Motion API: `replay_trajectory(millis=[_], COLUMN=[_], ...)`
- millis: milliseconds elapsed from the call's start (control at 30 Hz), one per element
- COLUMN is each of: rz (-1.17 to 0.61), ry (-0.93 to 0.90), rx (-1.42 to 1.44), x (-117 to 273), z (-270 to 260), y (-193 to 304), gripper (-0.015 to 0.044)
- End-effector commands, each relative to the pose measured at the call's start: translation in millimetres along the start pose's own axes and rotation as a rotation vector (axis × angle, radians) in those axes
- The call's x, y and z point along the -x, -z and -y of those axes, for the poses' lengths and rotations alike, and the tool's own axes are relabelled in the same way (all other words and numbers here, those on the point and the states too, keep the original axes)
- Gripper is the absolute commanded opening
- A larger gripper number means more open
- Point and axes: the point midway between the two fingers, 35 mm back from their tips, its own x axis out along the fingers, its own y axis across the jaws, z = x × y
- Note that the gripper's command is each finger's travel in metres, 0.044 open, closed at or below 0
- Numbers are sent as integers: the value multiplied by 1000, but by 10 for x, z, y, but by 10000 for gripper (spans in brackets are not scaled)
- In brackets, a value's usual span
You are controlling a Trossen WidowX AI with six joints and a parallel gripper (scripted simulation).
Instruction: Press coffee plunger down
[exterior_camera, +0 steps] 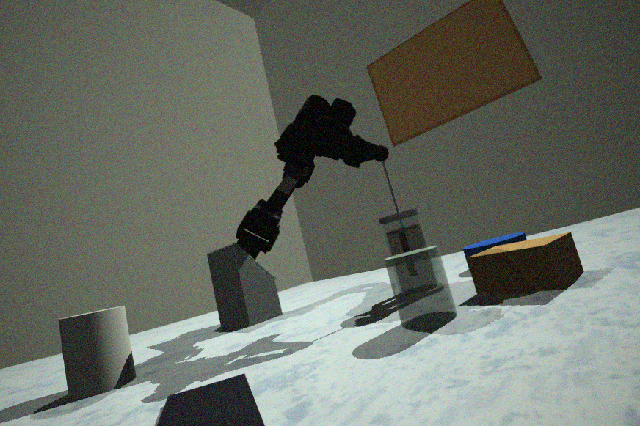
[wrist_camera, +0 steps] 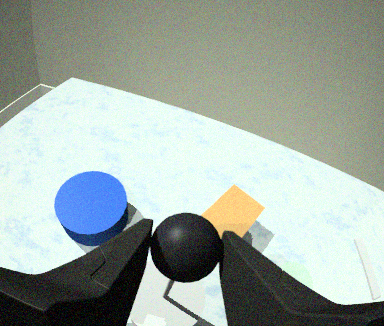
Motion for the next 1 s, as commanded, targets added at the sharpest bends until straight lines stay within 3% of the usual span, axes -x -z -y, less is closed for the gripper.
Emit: replay_trajectory(millis=[0,967], rz=[3,-1], ry=[2,5], rx=[-2,0], x=[-6,-298], z=[4,52], y=[-2,353], gripper=[124,124])
